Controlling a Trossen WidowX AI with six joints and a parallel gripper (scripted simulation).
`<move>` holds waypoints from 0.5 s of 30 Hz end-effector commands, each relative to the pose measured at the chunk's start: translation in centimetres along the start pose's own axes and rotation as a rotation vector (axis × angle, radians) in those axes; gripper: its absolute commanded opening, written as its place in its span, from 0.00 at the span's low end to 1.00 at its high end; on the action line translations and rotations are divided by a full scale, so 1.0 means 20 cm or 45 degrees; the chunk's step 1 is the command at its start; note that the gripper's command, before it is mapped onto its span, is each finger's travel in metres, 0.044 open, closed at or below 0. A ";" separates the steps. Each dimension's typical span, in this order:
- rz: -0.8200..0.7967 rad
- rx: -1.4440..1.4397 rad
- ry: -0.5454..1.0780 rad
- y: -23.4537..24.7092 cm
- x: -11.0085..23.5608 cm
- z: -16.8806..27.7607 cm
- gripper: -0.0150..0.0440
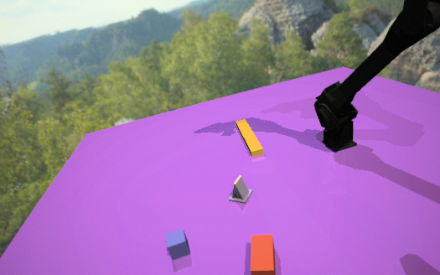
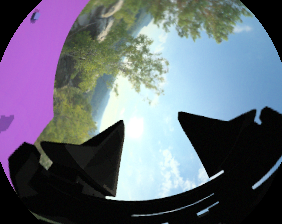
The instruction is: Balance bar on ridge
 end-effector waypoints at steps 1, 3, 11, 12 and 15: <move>-0.140 -0.168 0.039 0.26 -0.09 0.11 0.79; -0.210 -0.237 0.051 0.38 -0.13 0.14 0.79; -0.542 -0.468 0.053 0.86 -0.26 0.15 0.79; -0.589 -0.491 0.048 0.92 -0.27 0.14 0.79; -0.734 -0.554 0.025 1.10 -0.30 0.10 0.79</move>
Point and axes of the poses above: the point midway between the two fingers, 35 mm back from their tips, its own x axis back along the fingers, its own y axis across the jaws, z = x × y, the point moved 5 cm from there along x, back along the fingers, and after that the axes turned 4 degrees about x, right-handed, at the moved point
